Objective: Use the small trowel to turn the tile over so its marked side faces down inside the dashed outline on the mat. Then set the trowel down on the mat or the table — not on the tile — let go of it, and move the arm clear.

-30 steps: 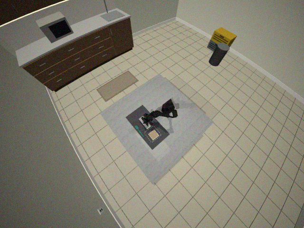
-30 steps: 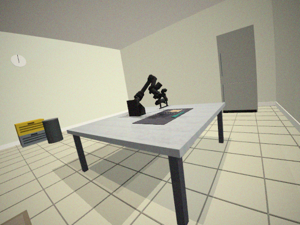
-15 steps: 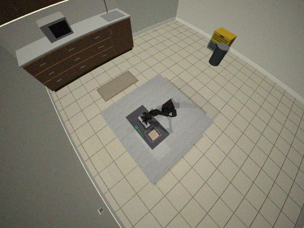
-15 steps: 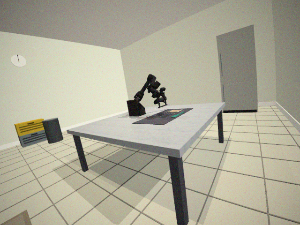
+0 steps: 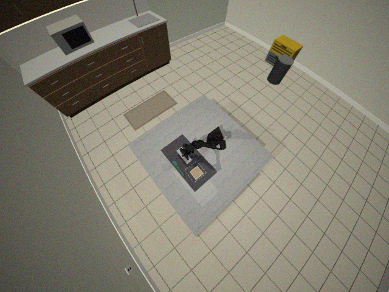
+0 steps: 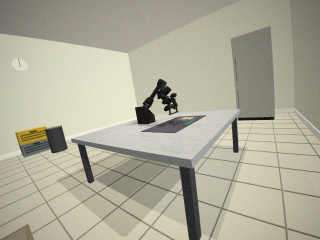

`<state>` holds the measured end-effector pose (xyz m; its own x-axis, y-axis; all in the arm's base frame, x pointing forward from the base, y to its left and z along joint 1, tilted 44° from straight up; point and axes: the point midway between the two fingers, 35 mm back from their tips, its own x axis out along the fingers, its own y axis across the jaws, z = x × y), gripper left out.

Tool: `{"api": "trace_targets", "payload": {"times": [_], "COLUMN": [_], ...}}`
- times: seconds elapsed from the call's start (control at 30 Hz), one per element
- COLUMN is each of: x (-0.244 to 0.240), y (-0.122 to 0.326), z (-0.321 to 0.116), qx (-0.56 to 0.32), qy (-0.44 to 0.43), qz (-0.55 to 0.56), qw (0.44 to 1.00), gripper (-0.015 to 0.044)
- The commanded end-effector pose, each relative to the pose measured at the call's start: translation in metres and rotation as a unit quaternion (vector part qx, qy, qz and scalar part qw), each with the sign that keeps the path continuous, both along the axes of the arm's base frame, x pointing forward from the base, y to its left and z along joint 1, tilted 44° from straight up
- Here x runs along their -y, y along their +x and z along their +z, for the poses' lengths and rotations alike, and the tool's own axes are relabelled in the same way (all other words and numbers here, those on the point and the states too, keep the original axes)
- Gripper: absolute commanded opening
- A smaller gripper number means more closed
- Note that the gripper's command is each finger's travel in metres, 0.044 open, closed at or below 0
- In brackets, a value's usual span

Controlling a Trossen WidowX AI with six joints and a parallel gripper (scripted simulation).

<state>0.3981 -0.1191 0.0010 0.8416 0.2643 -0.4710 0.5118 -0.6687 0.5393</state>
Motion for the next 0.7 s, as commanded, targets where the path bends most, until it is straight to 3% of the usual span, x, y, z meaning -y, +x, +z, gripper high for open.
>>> {"api": "trace_targets", "payload": {"times": [0.0,0.67], "x": [0.003,-0.016], "y": [0.001,0.021], "z": [0.002,0.014], "qx": [0.004,-0.001], "qy": [-0.004,-0.013], "qz": [-0.002,0.012], "qw": [1.000,1.000], "gripper": [0.0000,0.0000]}}
